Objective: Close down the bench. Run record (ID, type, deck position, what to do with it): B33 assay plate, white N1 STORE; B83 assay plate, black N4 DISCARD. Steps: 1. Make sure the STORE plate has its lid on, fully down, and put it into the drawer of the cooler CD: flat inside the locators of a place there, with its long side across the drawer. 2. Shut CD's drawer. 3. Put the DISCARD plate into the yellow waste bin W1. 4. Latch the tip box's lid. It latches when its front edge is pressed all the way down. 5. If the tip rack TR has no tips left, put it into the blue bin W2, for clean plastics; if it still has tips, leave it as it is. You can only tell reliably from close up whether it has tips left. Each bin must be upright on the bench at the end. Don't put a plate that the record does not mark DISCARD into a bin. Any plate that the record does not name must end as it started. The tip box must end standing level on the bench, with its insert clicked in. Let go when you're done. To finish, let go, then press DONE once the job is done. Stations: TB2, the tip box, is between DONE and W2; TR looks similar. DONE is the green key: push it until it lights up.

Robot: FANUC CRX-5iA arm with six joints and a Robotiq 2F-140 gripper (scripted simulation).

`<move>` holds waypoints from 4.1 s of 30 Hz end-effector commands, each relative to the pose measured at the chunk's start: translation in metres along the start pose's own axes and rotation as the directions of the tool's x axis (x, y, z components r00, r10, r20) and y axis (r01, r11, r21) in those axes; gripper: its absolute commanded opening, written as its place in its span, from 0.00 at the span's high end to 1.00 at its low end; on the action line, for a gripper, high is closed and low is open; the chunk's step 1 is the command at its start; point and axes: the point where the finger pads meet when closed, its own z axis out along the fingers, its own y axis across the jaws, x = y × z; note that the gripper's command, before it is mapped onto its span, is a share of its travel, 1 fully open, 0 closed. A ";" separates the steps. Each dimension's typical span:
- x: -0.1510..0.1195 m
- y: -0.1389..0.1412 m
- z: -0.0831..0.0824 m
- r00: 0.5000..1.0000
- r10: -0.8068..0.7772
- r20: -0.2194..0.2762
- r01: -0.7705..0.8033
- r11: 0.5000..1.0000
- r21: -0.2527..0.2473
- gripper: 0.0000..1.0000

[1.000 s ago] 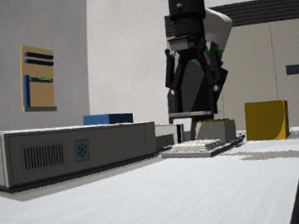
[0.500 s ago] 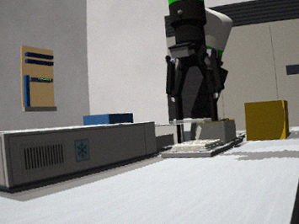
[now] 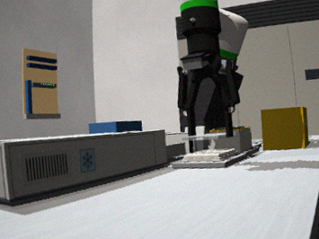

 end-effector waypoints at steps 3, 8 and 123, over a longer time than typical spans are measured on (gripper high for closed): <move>0.001 0.000 0.005 1.000 0.000 -0.002 0.000 1.000 0.000 0.90; 0.001 0.000 0.011 1.000 0.000 -0.002 0.000 1.000 0.000 0.90; 0.001 0.000 0.028 1.000 0.000 -0.002 0.000 1.000 0.000 0.90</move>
